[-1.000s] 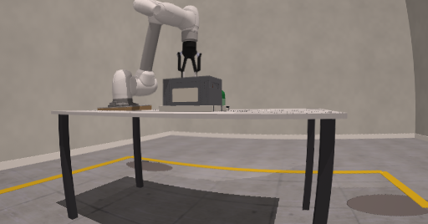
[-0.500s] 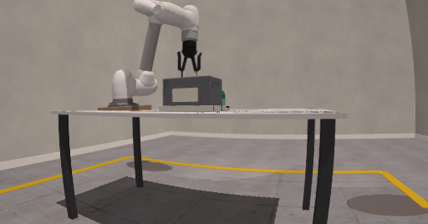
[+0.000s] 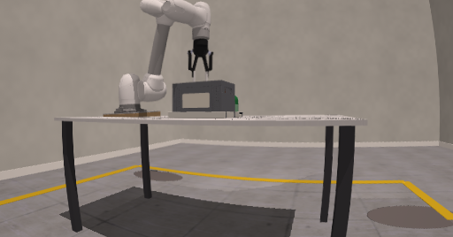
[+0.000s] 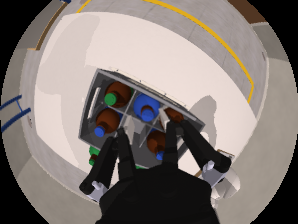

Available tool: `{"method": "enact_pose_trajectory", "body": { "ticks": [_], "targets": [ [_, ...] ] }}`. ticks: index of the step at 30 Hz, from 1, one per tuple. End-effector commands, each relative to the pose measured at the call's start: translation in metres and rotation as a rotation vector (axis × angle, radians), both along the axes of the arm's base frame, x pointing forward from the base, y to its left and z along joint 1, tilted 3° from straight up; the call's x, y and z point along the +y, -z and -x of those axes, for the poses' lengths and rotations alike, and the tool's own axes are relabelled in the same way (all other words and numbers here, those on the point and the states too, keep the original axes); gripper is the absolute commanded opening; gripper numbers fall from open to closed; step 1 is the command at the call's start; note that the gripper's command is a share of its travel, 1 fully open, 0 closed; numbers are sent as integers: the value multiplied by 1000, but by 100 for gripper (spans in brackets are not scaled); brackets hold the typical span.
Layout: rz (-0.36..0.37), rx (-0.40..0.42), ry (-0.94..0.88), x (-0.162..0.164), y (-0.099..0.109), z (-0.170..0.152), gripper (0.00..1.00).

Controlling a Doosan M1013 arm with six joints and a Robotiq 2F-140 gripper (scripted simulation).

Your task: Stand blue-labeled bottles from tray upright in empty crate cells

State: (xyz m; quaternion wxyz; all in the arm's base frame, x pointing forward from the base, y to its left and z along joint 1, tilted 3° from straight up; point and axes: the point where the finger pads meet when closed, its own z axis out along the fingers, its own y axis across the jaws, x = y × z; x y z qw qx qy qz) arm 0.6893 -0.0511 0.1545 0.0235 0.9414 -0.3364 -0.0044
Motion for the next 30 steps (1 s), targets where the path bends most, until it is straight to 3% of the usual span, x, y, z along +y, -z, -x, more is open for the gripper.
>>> {"method": "enact_pose_trajectory", "body": {
  "ticks": [1,18,30],
  "targets": [
    [0,0,0,0,-7,0,38],
    [0,0,0,2,-43,-1,38],
    [0,0,0,2,-57,-1,38]
  ]
}}
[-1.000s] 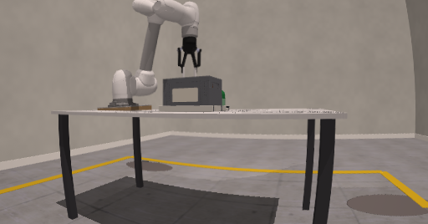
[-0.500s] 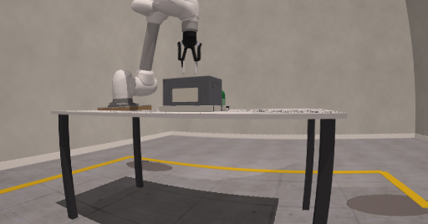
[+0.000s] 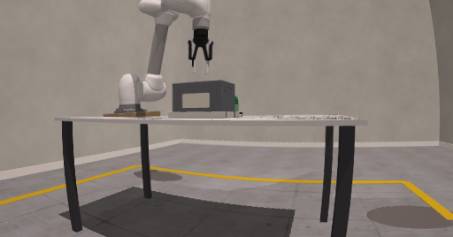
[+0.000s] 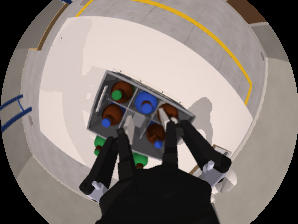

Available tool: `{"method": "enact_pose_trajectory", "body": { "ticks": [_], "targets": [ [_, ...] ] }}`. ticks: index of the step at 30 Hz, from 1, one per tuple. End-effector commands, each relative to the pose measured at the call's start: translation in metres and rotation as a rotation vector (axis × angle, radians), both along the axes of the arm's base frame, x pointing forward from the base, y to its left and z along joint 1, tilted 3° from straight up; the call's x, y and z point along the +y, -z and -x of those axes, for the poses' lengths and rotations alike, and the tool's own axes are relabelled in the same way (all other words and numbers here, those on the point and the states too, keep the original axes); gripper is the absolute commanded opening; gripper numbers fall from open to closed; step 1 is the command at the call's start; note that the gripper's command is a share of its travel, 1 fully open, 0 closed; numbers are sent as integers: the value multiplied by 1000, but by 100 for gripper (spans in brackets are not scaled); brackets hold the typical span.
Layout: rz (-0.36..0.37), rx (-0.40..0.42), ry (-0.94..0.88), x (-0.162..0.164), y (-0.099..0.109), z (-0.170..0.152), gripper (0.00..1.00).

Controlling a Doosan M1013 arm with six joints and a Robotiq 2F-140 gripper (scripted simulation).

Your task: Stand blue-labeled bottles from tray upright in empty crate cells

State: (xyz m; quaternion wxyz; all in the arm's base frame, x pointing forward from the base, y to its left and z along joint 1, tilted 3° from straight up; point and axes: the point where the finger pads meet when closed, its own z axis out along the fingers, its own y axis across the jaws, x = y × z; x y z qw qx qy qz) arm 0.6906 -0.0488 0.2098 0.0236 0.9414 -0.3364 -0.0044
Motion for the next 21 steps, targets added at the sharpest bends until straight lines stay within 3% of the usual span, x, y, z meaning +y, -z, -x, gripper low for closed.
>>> {"method": "enact_pose_trajectory", "body": {
  "ticks": [1,11,12,21],
  "targets": [
    [0,0,0,0,-2,0,38],
    [0,0,0,0,-4,0,38],
    [0,0,0,0,-4,0,0],
    [0,0,0,0,-4,0,0]
  ]
}}
